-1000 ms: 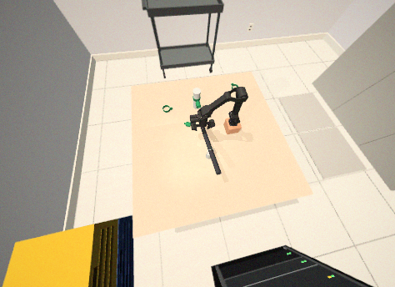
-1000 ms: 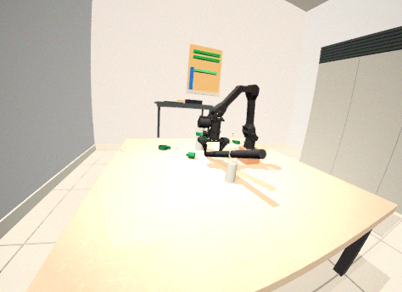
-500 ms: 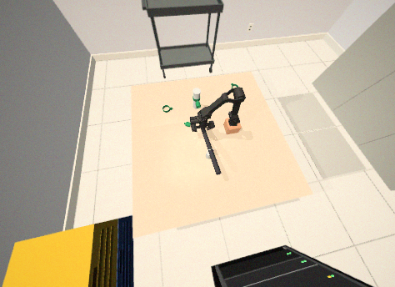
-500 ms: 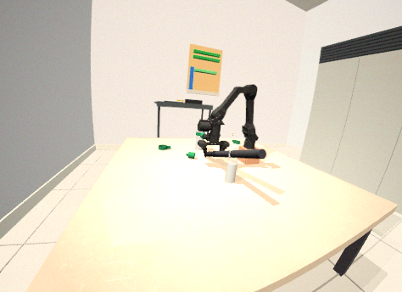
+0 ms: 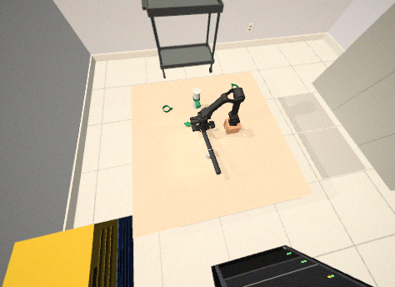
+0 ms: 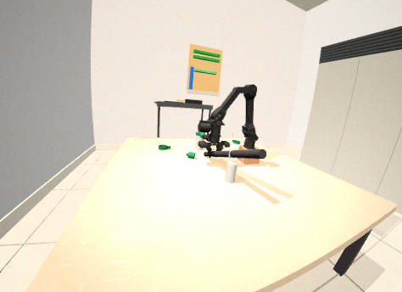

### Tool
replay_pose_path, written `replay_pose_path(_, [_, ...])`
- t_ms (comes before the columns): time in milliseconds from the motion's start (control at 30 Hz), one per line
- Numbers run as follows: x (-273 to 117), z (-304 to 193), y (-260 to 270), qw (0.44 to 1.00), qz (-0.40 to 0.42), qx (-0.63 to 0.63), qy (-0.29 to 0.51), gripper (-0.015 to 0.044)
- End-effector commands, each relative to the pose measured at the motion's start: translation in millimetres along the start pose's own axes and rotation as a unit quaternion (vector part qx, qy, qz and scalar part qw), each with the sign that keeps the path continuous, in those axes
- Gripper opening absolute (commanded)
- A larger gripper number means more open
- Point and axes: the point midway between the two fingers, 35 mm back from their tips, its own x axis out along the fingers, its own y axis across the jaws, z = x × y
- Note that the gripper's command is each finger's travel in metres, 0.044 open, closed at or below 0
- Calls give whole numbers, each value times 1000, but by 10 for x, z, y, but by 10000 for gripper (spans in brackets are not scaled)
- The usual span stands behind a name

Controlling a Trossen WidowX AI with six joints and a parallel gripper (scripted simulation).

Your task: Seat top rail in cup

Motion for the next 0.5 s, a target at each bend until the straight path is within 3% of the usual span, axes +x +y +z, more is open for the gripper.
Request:
replay_pose_path(0, [6,3,6,1000,2,2,-1,150])
replay_pose_path(133, [6,3,6,1000,2,2,-1,124])
replay_pose_path(300, [-45,2,1,1000,2,2,-1,0])
replay_pose_path(467, [-135,63,7,1000,1,3,-24,0])
